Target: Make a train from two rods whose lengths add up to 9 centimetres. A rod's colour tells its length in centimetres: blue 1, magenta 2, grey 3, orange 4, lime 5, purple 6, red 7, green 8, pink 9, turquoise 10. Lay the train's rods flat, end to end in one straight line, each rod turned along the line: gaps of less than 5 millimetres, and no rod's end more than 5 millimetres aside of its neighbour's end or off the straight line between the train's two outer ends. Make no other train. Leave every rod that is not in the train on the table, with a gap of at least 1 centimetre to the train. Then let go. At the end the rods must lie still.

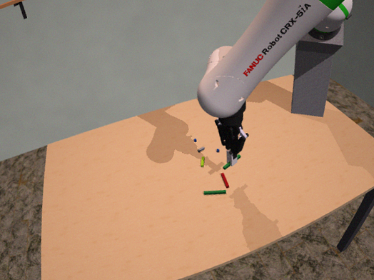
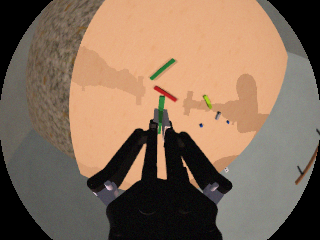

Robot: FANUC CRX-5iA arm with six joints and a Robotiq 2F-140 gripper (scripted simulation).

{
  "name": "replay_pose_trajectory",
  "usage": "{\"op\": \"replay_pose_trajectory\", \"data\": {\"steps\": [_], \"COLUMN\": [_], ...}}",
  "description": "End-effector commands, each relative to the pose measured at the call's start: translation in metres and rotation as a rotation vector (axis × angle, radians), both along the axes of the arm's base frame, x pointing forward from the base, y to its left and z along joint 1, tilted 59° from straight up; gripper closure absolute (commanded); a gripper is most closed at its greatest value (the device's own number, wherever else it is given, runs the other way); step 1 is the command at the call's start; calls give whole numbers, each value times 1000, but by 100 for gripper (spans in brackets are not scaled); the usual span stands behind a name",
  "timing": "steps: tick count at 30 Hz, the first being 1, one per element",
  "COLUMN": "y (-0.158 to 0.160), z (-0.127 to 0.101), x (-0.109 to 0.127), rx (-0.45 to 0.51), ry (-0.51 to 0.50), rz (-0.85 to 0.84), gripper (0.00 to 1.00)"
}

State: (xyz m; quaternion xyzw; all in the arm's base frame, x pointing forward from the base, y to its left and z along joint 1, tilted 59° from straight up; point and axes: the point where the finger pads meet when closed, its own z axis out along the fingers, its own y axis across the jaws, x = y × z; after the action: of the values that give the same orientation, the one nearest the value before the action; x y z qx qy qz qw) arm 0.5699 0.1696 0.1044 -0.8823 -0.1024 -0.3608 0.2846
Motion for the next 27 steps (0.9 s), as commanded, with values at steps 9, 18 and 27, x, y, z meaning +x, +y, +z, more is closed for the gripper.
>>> {"op": "replay_pose_trajectory", "data": {"steps": [9,18,27], "y": [-52,-83,-104], "z": [-48,-71,-85], "x": [14,19,22], "rx": [-165,-266,-334], "ry": [-223,-348,-436], "rz": [212,310,369], "gripper": [97,97,97]}}
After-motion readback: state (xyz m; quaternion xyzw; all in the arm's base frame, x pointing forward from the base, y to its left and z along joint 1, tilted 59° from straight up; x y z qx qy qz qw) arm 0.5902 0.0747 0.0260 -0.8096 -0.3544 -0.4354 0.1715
